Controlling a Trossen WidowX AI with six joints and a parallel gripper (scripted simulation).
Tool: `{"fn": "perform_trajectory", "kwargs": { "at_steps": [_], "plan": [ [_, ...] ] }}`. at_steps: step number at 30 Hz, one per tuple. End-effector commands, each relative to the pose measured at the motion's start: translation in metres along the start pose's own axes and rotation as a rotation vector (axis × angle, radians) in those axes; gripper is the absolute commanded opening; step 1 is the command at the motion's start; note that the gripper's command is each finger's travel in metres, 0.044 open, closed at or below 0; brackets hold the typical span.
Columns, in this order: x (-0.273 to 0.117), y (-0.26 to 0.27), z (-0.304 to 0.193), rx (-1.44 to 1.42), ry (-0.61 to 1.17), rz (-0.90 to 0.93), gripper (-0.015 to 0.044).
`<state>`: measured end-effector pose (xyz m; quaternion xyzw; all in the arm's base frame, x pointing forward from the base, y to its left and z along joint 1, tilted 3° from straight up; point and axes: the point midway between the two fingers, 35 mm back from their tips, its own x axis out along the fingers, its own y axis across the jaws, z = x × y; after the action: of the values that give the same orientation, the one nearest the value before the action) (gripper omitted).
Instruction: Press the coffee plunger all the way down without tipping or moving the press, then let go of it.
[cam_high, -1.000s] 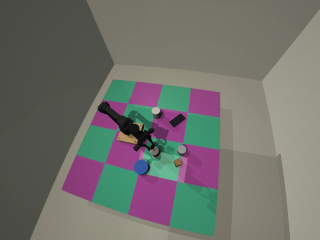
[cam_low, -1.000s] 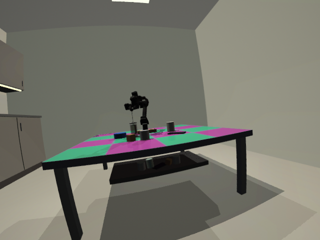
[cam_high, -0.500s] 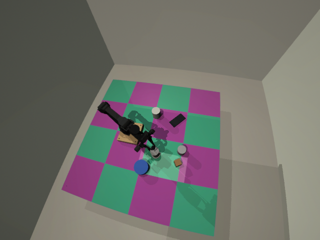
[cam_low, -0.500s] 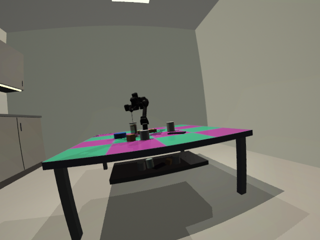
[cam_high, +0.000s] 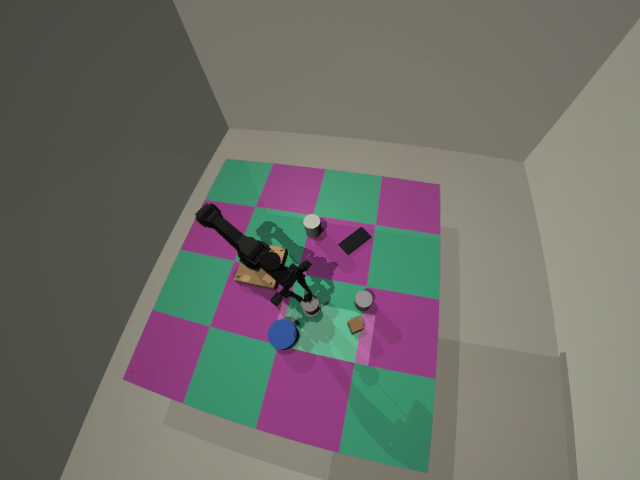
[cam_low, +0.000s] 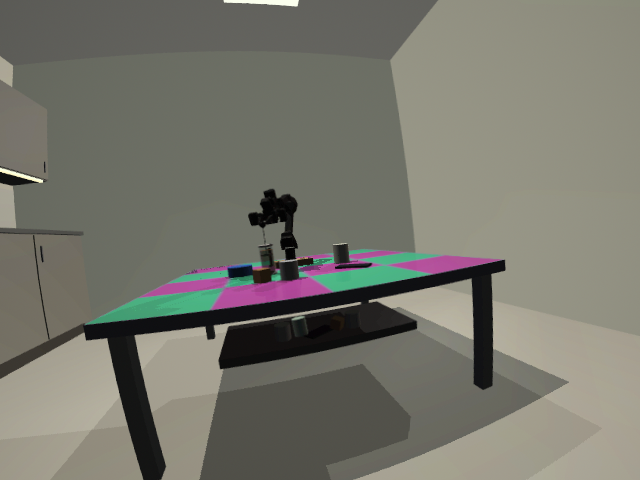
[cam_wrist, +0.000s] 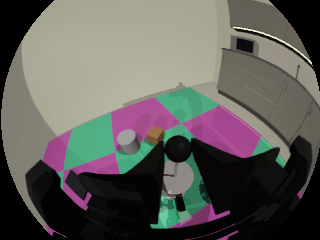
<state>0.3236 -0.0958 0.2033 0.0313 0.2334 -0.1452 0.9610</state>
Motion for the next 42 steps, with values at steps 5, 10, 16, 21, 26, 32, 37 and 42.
{"fn": "perform_trajectory", "kwargs": {
  "at_steps": [5,10,16,21,26,32,37,42],
  "plan": [
    [0.015,0.0,-0.036,-0.006,0.076,0.002,0.0115],
    [0.019,0.0,-0.043,-0.006,0.076,0.002,0.0115],
    [0.025,0.0,-0.051,-0.006,0.076,0.002,0.0115],
    [0.031,0.0,-0.056,-0.006,0.076,0.002,0.0115],
    [0.036,-0.001,-0.056,-0.006,0.076,0.002,0.0115],
    [0.039,-0.001,-0.054,-0.006,0.075,0.002,0.0115],
    [0.04,-0.001,-0.052,-0.006,0.075,0.002,0.0115],
    [0.041,-0.001,-0.051,-0.006,0.075,0.002,0.0115]
  ]
}}
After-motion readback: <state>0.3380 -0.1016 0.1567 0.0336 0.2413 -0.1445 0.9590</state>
